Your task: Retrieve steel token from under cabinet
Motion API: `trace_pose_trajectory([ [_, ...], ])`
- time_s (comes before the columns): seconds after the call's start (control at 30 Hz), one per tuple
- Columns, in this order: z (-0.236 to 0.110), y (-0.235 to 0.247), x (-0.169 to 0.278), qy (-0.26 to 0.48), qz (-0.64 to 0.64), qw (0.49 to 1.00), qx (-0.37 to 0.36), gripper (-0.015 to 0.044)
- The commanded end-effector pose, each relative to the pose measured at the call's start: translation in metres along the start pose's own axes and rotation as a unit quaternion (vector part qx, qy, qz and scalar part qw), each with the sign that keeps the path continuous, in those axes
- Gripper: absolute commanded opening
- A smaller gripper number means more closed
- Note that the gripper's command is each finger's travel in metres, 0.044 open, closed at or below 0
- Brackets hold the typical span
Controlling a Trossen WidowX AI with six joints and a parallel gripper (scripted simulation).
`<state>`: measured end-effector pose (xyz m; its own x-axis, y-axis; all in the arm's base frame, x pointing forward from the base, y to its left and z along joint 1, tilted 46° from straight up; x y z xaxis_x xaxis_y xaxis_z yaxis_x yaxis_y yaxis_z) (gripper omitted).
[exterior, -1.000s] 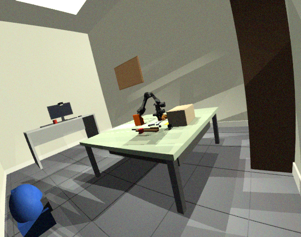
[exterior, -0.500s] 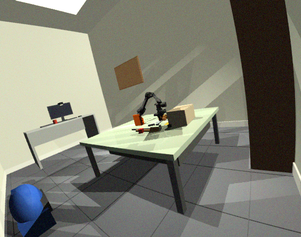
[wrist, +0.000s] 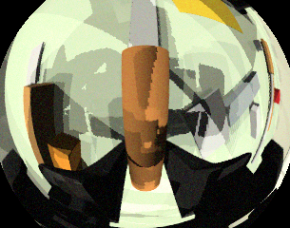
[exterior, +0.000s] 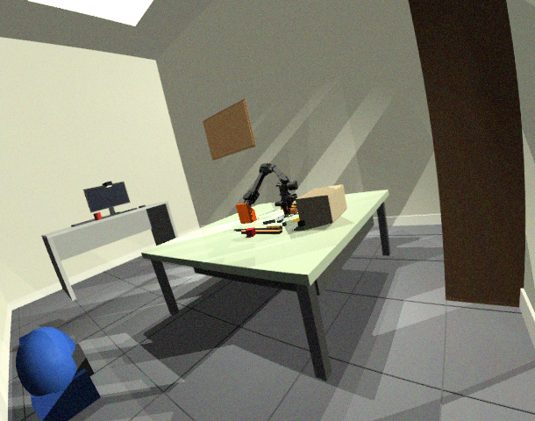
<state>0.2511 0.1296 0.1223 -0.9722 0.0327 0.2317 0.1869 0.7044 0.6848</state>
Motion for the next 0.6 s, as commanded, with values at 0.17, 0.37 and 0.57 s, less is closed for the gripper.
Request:
trace_pose_trajectory([
  [0.17, 0.0, 0.002, -0.012, 0.0, -0.001, 1.0, -0.001, 0.0],
  [0.37, 0.0, 0.003, -0.019, 0.0, -0.002, 1.0, -0.001, 0.0],
  [0.57, 0.0, 0.004, -0.027, -0.001, -0.002, 1.0, -0.001, 0.0],
])
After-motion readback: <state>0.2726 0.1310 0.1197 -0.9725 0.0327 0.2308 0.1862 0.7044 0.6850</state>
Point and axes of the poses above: the point midway between the two fingers, 35 mm back from their tips, its own z axis out along the fingers, its own y axis across the jaws, x = y × z, the point moved 9 cm from there along -z, back along the fingers, and after that the axes turned 10 degrees about z, right-handed, at the moved point
